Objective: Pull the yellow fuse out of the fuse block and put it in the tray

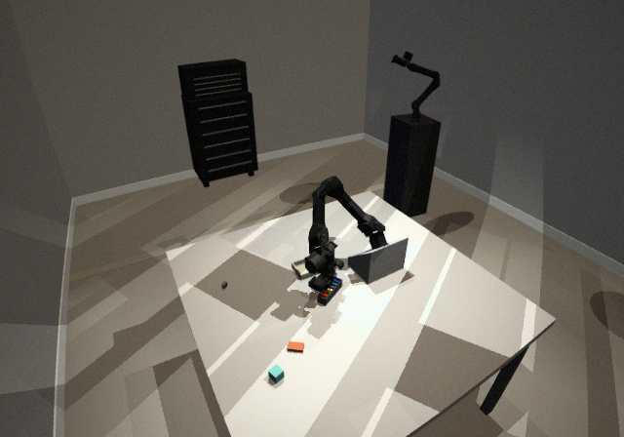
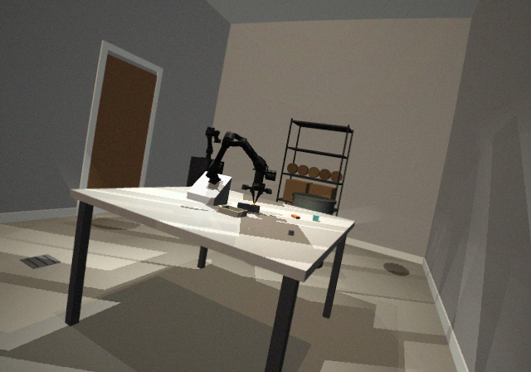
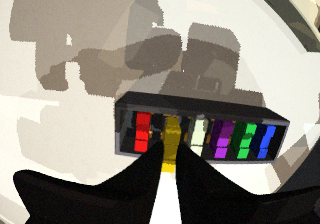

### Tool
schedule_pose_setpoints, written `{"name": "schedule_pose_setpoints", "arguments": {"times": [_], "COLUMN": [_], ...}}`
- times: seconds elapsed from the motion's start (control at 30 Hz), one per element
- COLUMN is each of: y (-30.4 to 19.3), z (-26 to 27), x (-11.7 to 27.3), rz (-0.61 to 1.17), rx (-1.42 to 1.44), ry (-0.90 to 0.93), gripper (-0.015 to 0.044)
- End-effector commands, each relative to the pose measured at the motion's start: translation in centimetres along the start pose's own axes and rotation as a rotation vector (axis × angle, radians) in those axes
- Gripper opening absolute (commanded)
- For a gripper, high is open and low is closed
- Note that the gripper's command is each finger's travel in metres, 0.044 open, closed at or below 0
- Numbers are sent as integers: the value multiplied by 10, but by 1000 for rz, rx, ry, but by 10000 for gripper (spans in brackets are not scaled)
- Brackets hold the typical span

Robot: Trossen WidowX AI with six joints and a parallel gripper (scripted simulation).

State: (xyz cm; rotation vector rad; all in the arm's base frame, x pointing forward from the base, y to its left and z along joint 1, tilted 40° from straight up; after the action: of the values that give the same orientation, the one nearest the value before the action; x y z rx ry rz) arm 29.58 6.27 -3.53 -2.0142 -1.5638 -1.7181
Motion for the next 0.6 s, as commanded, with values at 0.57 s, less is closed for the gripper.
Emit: {"name": "schedule_pose_setpoints", "arguments": {"times": [0.57], "y": [0], "z": [0], "x": [11], "rz": [3], "rx": [-5], "ry": [1], "gripper": [0]}}
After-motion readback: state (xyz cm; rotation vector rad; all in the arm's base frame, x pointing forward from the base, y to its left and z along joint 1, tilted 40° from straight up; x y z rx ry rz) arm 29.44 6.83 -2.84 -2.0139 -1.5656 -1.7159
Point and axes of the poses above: the point midway between the two fingers, 35 mm back from their tips, its own x axis back along the fingers, its own z axis across the jaws, y = z × x, the point moved 2 cm from there along x, back along the fingers, and after that the axes turned 10 degrees about x, right-handed, at the moved point
